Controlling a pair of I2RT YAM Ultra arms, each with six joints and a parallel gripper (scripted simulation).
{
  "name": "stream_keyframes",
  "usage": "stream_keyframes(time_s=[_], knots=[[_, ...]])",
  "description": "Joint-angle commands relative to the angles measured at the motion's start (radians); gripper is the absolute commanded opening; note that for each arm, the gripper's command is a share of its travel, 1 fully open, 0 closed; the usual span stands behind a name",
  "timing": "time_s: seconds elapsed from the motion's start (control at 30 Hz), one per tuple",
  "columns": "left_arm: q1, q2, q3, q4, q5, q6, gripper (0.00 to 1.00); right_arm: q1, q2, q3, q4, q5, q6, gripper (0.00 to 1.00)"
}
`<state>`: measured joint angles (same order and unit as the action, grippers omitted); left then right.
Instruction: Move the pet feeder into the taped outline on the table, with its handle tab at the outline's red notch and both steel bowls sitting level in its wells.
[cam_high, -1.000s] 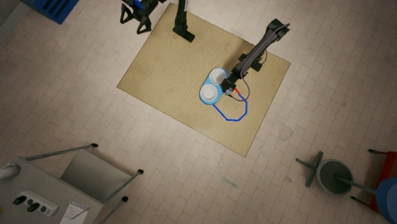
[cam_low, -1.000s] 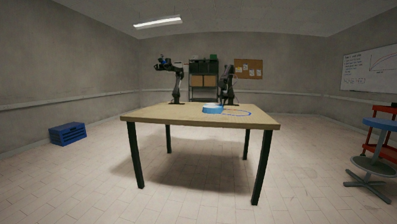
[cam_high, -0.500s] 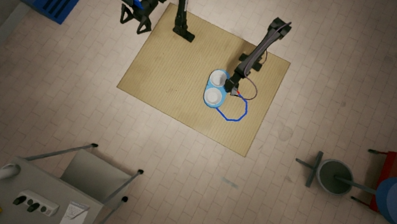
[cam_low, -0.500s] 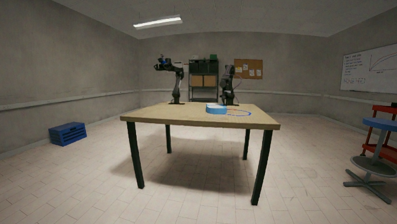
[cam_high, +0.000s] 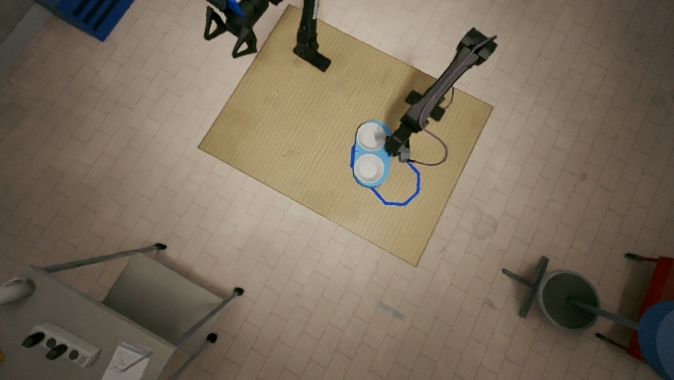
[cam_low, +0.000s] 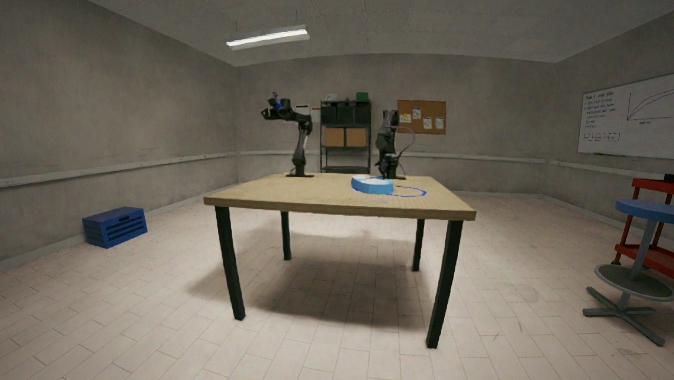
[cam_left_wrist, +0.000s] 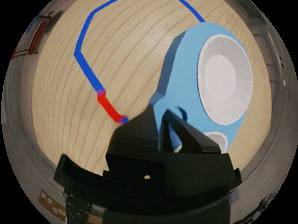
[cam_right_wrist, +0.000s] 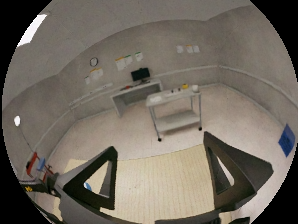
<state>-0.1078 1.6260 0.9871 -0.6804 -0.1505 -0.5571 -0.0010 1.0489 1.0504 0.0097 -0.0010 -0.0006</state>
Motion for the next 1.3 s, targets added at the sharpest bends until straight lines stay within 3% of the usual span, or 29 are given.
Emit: stream_keyframes(time_s=[0.0, 0.23, 0.7, 0.8, 1.27], knots=[[0.021, -0.035, -0.007, -0.029, -0.041, -0.093, 0.16, 0.005, -0.028, 0.043, 0.027, -0.004, -0.009, 1.00], [0.027, -0.036, 0.003, -0.037, -0.048, -0.119, 0.16, 0.005, -0.028, 0.043, 0.027, -0.004, -0.009, 1.00], [0.050, 0.005, 0.030, -0.095, -0.102, -0.380, 0.16, 0.005, -0.028, 0.043, 0.027, -0.004, -0.009, 1.00], [0.049, 0.005, 0.032, -0.091, -0.096, -0.345, 0.16, 0.005, -0.028, 0.043, 0.027, -0.004, -0.009, 1.00], [0.063, 0.038, 0.067, -0.166, -0.137, -0.624, 0.16, 0.005, -0.028, 0.043, 0.027, -0.004, -0.009, 1.00]])
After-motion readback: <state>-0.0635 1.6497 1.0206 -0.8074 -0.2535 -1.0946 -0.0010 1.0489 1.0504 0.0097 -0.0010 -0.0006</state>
